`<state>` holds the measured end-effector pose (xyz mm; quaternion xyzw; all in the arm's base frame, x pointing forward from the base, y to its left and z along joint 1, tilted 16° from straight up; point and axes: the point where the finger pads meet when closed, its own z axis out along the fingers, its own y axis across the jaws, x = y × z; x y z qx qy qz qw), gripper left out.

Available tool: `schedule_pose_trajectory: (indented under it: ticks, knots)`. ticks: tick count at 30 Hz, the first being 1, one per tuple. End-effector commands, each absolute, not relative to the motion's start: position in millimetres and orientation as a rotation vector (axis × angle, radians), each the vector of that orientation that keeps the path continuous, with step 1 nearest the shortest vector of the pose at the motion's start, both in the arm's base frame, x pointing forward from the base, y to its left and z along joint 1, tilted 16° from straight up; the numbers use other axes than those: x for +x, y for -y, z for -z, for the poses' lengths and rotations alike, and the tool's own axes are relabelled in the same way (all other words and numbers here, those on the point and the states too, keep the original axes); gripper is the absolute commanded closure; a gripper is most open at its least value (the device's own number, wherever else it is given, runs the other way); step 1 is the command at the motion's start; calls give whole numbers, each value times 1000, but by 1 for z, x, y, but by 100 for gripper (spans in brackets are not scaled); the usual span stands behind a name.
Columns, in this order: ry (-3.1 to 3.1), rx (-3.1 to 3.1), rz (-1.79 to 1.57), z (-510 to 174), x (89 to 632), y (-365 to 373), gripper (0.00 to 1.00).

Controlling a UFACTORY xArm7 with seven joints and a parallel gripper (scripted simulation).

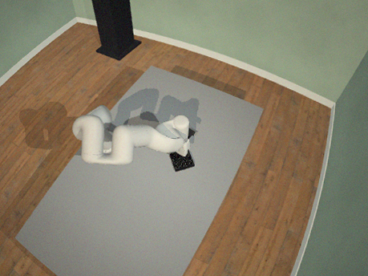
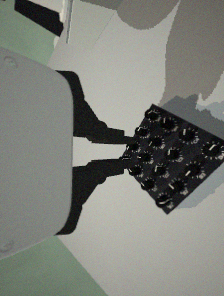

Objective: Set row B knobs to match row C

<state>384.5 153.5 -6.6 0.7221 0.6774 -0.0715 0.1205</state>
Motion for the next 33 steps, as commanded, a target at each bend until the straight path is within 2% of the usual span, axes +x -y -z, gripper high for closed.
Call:
schedule_pose_trajectory:
  ticks: [1, 16, 33]
  knots:
    - [-2085, 2024, 225, 5, 386, -155, 81]
    - [-2555, 1455, 291, -2, 389, -156, 81]
    - [-2753, 1088, 321, -6, 391, -156, 81]
